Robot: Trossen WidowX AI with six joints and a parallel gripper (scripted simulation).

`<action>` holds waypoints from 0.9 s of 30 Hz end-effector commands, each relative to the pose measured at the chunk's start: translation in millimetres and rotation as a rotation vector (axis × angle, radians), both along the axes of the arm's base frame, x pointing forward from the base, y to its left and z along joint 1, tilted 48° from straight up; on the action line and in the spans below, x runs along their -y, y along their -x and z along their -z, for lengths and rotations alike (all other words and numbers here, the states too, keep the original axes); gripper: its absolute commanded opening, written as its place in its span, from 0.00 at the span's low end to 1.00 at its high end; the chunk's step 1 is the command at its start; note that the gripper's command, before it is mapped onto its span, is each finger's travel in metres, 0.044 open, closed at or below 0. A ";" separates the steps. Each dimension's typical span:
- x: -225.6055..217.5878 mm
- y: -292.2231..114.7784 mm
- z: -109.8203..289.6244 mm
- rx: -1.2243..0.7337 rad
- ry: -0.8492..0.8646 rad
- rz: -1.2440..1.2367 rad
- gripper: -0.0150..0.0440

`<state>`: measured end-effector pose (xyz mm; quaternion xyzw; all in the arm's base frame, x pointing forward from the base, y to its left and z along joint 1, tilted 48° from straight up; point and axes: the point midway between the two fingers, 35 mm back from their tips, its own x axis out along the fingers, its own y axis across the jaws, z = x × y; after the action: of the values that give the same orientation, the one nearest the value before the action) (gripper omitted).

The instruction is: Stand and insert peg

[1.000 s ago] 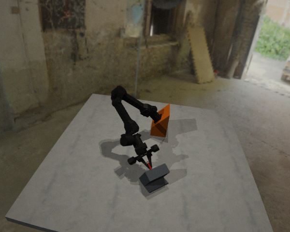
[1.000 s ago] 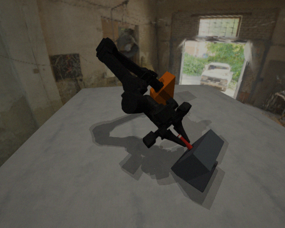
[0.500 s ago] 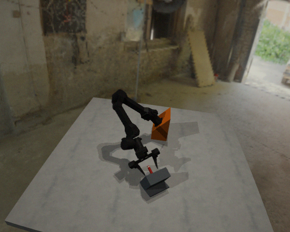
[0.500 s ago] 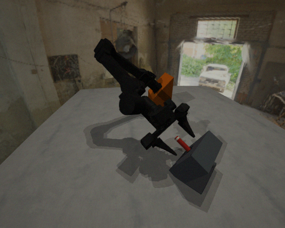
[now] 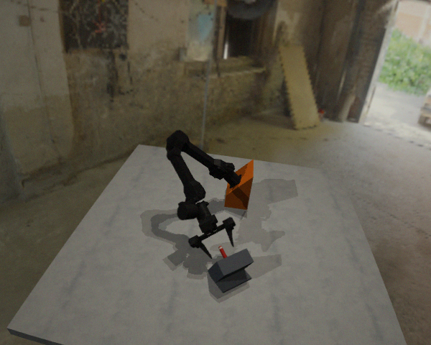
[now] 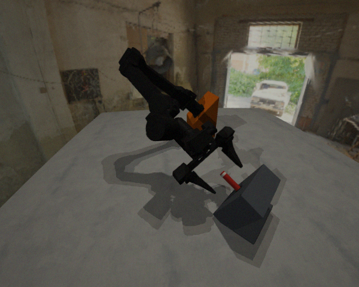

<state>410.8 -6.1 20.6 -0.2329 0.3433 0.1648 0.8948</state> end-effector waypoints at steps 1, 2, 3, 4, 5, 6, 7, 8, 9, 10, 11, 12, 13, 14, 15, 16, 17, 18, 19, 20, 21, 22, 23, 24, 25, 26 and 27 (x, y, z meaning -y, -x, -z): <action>0.0 3.1 -5.9 0.004 -0.001 -0.006 1.00; 0.2 3.7 -6.8 0.004 -0.001 -0.006 1.00; 0.4 4.4 -7.6 0.004 -0.001 -0.006 1.00; 0.7 5.1 -8.5 0.004 -0.001 -0.006 1.00; 0.9 5.8 -9.4 0.004 -0.001 -0.006 1.00; 1.1 6.4 -10.2 0.004 -0.001 -0.005 1.00; 1.3 7.1 -11.1 0.003 -0.001 -0.005 1.00; 1.5 7.8 -11.9 0.003 -0.001 -0.005 1.00; 1.7 8.5 -12.8 0.003 -0.001 -0.005 1.00; 1.9 9.2 -13.6 0.003 -0.001 -0.005 1.00; 2.1 9.9 -14.5 0.003 -0.001 -0.005 1.00; 2.3 10.6 -15.3 0.003 -0.001 -0.005 1.00; 2.6 11.3 -16.2 0.002 -0.001 -0.005 1.00; 2.8 12.0 -17.0 0.002 -0.001 -0.005 1.00; 3.0 12.7 -17.8 0.002 -0.001 -0.005 1.00; 3.2 13.4 -18.7 0.002 -0.001 -0.004 1.00; 3.4 14.1 -19.5 0.002 -0.001 -0.004 1.00; 3.6 14.8 -20.3 0.002 -0.001 -0.004 1.00; 3.8 15.5 -21.2 0.001 -0.001 -0.004 1.00; 4.0 16.2 -22.0 0.001 -0.001 -0.004 1.00; 4.2 16.9 -22.8 0.001 -0.001 -0.004 1.00; 4.4 17.6 -23.6 0.001 -0.001 -0.004 1.00; 4.6 18.4 -24.4 0.001 -0.001 -0.004 1.00; 4.8 19.1 -25.3 0.001 -0.001 -0.004 1.00; 5.0 19.8 -26.1 0.000 -0.001 -0.004 1.00; 5.3 20.5 -26.9 0.000 -0.001 -0.003 1.00; 5.5 21.2 -27.7 0.000 -0.001 -0.003 1.00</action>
<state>392.1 -11.8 43.3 -0.2319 0.3460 0.1643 0.8941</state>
